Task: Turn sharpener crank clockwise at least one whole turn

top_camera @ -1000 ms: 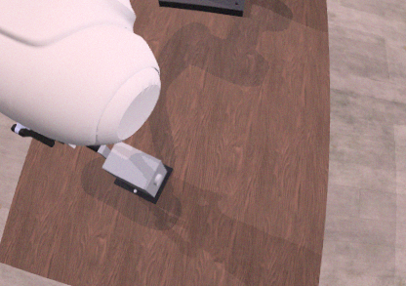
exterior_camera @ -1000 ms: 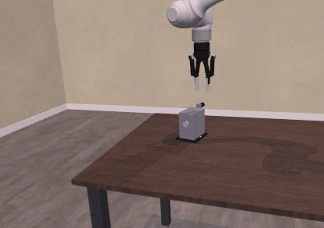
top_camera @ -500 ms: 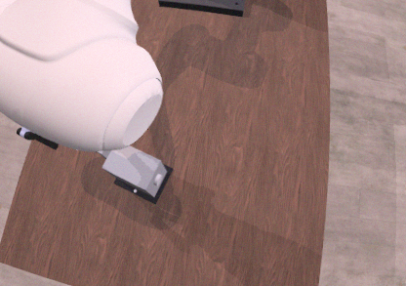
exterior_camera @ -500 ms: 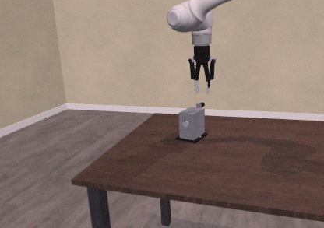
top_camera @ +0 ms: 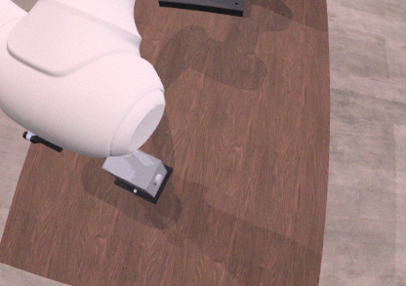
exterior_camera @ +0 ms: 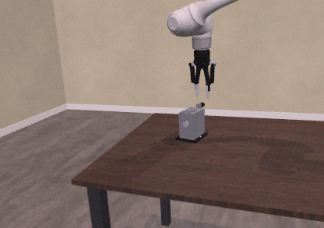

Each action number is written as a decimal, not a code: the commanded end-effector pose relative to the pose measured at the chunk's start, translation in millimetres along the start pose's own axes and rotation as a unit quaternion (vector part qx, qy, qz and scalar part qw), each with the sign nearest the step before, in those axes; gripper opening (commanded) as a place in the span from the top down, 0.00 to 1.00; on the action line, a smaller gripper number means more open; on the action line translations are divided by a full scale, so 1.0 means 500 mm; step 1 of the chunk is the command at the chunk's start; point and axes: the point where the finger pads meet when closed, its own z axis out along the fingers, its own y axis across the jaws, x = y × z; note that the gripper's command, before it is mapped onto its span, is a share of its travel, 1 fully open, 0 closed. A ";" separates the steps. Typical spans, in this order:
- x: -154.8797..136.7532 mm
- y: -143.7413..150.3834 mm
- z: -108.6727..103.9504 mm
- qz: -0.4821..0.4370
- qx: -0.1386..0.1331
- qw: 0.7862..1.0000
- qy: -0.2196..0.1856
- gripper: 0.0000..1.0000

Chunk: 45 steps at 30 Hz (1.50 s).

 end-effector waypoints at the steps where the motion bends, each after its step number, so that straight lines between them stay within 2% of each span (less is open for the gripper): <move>1: -0.001 0.001 0.014 0.007 -0.001 1.000 -0.004 0.68; 45: -0.001 0.001 0.025 0.007 -0.001 1.000 -0.004 0.68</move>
